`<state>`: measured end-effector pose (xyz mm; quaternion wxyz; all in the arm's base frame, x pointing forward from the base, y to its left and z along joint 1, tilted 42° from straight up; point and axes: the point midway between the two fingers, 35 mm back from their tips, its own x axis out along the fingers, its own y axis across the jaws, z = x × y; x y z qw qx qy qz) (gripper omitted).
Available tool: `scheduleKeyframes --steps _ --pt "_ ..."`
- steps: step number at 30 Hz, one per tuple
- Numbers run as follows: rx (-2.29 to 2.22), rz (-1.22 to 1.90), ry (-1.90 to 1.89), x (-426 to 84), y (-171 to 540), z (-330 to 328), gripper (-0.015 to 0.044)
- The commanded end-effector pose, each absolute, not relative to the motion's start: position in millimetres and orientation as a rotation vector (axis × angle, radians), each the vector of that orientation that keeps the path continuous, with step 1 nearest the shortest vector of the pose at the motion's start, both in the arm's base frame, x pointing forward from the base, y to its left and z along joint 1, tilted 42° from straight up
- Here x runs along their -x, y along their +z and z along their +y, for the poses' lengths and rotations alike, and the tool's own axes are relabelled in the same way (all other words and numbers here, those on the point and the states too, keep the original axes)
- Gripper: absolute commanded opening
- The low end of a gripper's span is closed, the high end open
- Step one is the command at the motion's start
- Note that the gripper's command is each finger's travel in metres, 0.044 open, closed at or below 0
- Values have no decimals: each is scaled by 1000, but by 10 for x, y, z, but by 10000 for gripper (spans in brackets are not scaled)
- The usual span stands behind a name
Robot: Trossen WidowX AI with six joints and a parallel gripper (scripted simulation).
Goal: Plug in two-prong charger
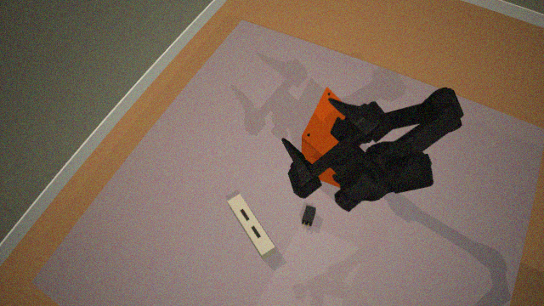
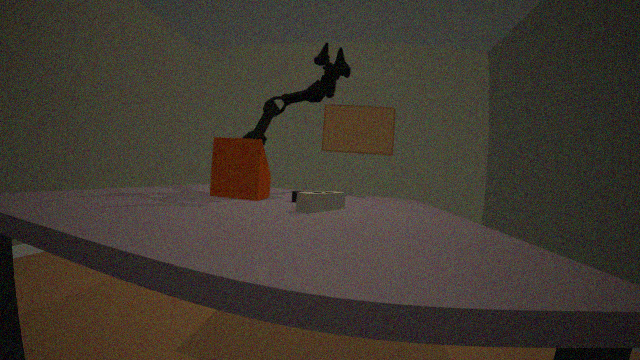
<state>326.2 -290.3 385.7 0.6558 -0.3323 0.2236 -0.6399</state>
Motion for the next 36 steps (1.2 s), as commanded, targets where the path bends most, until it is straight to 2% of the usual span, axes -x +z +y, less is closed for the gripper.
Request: scheduleKeyframes --steps 1,19,27,36 --pt "807 554 -1317 -3492 3577 -2891 440" --pt "841 760 -634 -4205 2064 -2414 440" --pt "748 870 -337 -4246 1343 -2039 440" --pt "575 1004 -27 -4067 620 -1523 440"
